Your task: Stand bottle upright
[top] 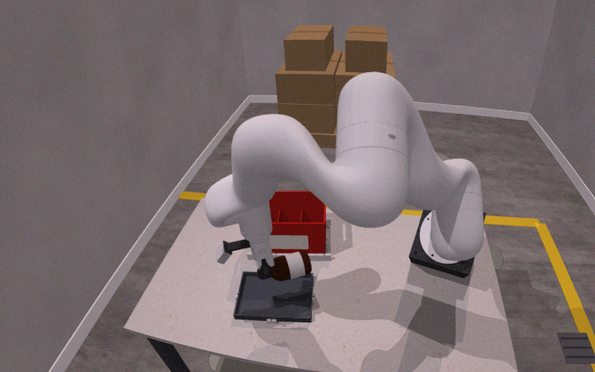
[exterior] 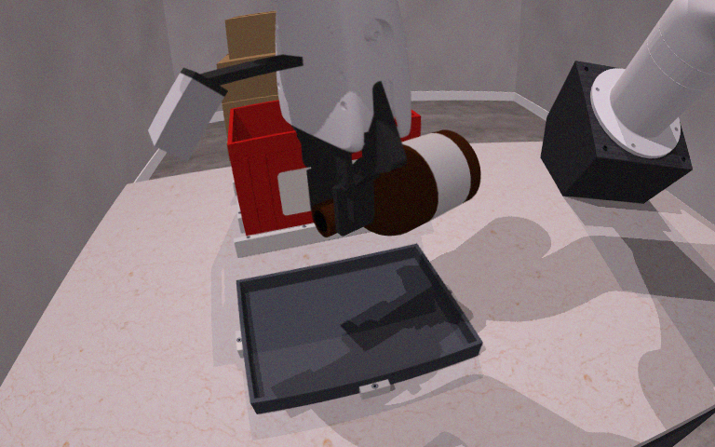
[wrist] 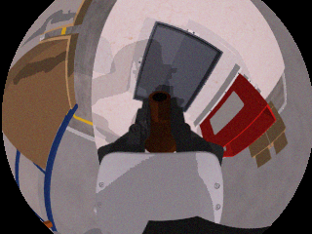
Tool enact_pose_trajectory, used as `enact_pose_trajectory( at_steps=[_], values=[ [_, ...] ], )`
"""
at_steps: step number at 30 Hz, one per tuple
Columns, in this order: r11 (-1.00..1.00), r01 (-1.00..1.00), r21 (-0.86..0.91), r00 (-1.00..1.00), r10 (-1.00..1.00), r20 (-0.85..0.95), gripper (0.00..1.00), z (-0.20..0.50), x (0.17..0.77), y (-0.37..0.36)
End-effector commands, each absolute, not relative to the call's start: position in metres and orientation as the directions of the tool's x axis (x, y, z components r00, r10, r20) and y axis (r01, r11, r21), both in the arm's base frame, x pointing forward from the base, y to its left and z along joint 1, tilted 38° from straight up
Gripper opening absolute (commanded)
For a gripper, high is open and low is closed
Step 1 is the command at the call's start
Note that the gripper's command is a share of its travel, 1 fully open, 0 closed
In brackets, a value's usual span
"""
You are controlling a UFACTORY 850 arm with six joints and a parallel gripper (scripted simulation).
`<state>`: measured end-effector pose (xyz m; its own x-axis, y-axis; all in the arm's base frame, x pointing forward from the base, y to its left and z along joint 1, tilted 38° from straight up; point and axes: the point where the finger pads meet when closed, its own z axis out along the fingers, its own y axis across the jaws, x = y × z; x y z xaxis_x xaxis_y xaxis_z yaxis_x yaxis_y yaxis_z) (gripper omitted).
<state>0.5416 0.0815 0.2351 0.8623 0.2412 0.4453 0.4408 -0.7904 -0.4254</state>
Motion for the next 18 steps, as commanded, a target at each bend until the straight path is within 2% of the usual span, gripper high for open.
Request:
enact_pose_trajectory(
  at_steps=[1,18],
  values=[
    [-0.793,0.431,-0.43,0.867,0.232,0.441,0.0,0.2359,0.5421,0.0811],
    [-0.796,0.423,-0.434,0.871,0.225,0.437,0.0,0.2359,0.5421,0.0811]
  ],
)
